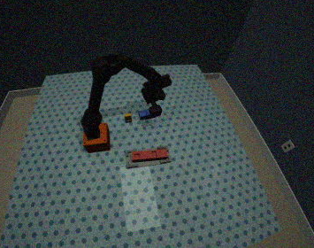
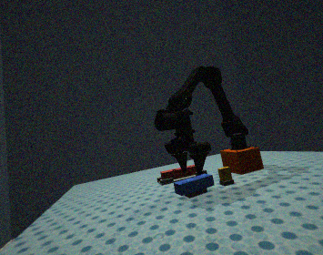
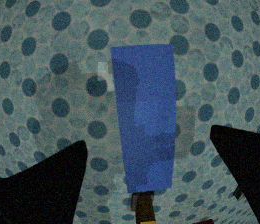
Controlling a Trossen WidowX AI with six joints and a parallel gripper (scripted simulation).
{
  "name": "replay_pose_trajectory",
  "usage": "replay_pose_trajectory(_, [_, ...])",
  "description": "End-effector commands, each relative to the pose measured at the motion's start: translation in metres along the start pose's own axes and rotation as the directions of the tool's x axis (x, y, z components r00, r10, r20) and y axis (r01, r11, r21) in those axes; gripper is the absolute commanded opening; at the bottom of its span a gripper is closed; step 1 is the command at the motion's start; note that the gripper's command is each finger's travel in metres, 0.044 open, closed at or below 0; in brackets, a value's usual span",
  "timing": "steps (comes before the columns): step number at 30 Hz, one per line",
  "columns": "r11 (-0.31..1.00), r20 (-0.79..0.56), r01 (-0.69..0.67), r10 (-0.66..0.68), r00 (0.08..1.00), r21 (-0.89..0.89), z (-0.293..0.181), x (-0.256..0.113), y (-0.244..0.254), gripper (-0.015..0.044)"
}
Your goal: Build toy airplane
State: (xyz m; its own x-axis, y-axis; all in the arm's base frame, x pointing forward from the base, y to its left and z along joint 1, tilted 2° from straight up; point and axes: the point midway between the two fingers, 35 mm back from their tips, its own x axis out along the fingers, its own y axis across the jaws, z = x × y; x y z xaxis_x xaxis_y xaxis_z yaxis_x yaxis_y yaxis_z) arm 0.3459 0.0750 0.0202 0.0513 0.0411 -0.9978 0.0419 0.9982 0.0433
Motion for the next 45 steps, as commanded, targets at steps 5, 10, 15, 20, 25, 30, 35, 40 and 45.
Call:
replay_pose_trajectory(5, [1.0, -0.013, 0.0, 0.0, 1.0, 0.007, -0.002, 0.017, 0.0, 0.044])
replay_pose_trajectory(10, [1.0, -0.013, 0.0, 0.0, 1.0, 0.007, -0.002, 0.025, 0.0, 0.044])
replay_pose_trajectory(15, [1.0, -0.013, 0.0, 0.0, 1.0, 0.007, -0.002, 0.033, 0.0, 0.044])
replay_pose_trajectory(20, [1.0, -0.013, 0.0, 0.0, 1.0, 0.007, -0.003, 0.041, 0.0, 0.044])
replay_pose_trajectory(25, [1.0, -0.013, 0.0, 0.0, 1.0, 0.007, -0.003, 0.045, 0.0, 0.0414])
replay_pose_trajectory(30, [1.0, -0.013, 0.0, 0.0, 1.0, 0.007, -0.003, 0.045, 0.0, 0.0282])
replay_pose_trajectory(35, [1.0, -0.013, 0.0, 0.0, 1.0, 0.007, -0.003, 0.045, 0.0, 0.0171])
replay_pose_trajectory(40, [1.0, -0.013, 0.0, 0.0, 1.0, 0.007, -0.003, 0.045, 0.0, 0.0138])
replay_pose_trajectory(45, [1.0, -0.013, 0.0, 0.0, 1.0, 0.005, -0.003, 0.044, 0.0, 0.0026])
